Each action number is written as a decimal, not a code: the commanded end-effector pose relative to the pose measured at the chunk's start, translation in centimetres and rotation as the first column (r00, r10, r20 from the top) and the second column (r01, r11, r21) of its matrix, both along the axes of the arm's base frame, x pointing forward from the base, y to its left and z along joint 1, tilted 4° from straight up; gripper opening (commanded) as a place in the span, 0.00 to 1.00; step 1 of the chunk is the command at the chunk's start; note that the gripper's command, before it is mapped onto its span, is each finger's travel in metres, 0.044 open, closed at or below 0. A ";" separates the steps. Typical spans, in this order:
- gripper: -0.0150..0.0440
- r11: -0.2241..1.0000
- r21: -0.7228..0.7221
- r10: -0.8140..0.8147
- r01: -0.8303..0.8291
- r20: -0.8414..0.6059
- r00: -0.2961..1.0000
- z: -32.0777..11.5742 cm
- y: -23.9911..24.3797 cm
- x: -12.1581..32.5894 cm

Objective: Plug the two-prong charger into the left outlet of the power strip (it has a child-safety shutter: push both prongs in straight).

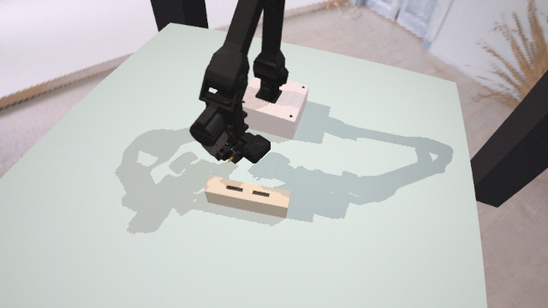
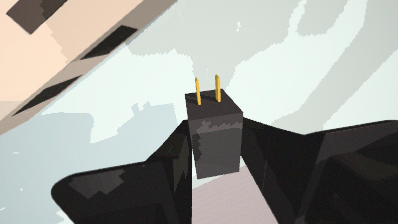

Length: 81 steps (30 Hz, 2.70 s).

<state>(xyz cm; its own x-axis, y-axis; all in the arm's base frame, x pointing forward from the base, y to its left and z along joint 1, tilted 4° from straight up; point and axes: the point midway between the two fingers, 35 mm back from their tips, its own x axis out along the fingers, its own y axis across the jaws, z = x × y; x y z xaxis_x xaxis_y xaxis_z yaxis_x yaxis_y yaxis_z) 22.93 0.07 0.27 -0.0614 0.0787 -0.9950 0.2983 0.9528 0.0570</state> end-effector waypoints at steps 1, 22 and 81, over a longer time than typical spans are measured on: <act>0.25 0.999 0.006 0.043 -0.043 -0.007 0.999 -0.5 0.9 -0.5; 0.25 0.975 0.007 0.222 -0.222 0.007 0.975 -1.5 4.3 -1.2; 0.25 0.892 0.007 0.452 -0.453 0.029 0.891 -2.8 9.5 0.8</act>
